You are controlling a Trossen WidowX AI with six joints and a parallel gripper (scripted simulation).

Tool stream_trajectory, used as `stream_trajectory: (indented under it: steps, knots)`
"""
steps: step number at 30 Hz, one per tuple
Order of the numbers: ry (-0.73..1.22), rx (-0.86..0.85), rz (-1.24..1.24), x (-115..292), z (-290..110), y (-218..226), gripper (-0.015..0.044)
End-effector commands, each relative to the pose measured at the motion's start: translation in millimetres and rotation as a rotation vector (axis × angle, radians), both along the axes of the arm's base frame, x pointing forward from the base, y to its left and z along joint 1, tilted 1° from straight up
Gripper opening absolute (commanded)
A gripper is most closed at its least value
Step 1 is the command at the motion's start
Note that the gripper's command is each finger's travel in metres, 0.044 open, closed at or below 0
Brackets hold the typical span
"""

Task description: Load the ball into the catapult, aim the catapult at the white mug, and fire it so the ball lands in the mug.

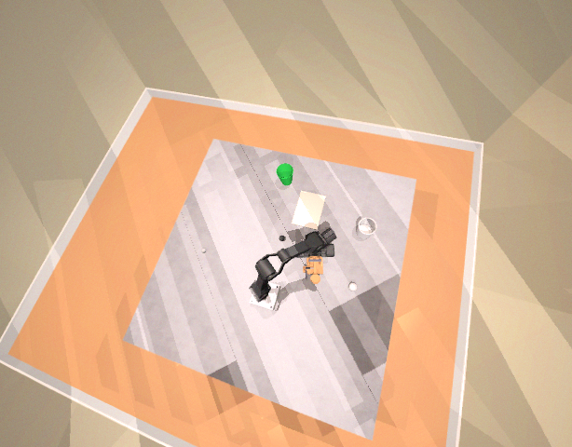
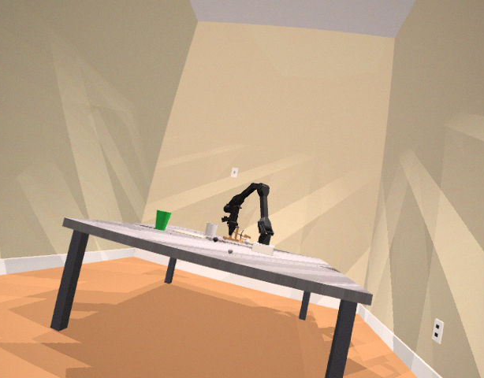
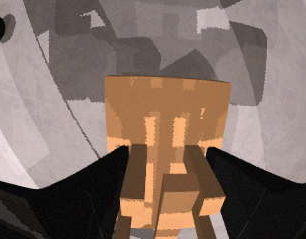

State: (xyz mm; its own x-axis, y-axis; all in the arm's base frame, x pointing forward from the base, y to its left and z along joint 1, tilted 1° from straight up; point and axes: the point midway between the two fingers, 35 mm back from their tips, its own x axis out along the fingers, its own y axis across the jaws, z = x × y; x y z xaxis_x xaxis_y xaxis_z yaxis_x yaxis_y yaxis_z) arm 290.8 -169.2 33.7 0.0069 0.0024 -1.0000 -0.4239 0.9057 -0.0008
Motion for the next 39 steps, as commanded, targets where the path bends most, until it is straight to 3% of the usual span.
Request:
stream_trajectory:
  steps: [1,16,30,33,37,39]
  knots:
    - [-0.003,-0.004,-0.006,0.2,-5.9,-0.7,0.0000]
    - [0.000,0.000,-0.001,0.0,-16.3,-0.3,0.0000]
    - [0.000,0.000,-0.001,0.0,-16.3,-0.3,0.0367]
    - [0.000,0.000,-0.001,2.6,7.2,-1.8,0.0440]
    - [0.000,0.001,-0.001,0.6,72.7,-0.7,0.0440]
    - [0.000,0.002,-0.001,-1.0,83.6,0.2,0.0440]
